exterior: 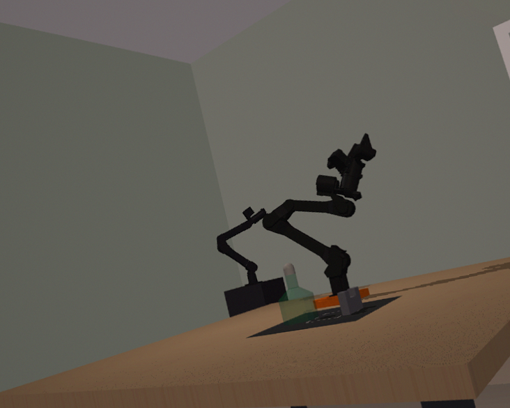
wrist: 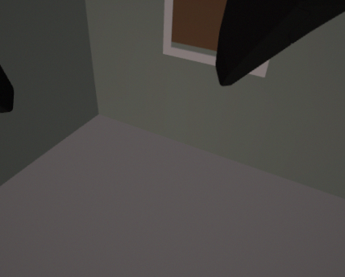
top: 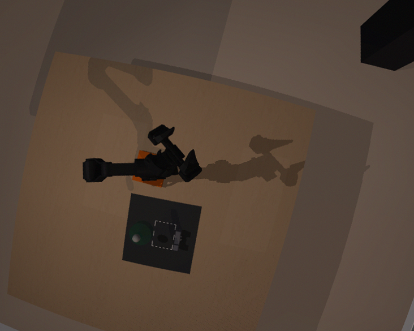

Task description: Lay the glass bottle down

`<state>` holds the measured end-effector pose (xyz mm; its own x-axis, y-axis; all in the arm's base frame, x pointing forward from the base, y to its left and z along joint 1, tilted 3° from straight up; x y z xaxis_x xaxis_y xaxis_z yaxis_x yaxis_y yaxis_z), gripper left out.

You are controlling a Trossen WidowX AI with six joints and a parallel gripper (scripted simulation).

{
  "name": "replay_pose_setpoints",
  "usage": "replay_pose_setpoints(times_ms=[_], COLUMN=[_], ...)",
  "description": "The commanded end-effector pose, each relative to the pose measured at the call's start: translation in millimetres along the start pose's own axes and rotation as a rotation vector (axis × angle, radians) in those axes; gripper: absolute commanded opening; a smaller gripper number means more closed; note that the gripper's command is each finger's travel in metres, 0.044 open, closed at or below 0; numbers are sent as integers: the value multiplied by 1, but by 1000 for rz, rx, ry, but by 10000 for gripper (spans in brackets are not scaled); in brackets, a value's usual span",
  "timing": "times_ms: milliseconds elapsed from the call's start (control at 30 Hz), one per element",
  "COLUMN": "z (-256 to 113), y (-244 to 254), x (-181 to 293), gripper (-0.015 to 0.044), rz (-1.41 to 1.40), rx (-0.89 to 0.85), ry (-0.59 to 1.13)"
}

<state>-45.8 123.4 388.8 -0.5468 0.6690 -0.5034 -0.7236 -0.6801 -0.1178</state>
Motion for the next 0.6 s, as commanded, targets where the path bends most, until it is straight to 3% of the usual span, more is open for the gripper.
replay_pose_setpoints(times_ms=[0,167,567], z=[0,2,-20], y=[-1,-17,-112], x=[0,6,8], gripper=[426,440,440], rz=[0,2,-40], rx=[3,85,606], ry=[3,69,307])
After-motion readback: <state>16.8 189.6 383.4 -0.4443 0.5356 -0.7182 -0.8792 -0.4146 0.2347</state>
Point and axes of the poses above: the point midway between the two fingers, 35 mm back from their tips, its own z axis out along the fingers, its own y axis across the jaws, x = y × z, the point moved 8 cm from there along -z, back along the fingers, and after that the axes turned 5 degrees about -z, right-handed, at the moved point
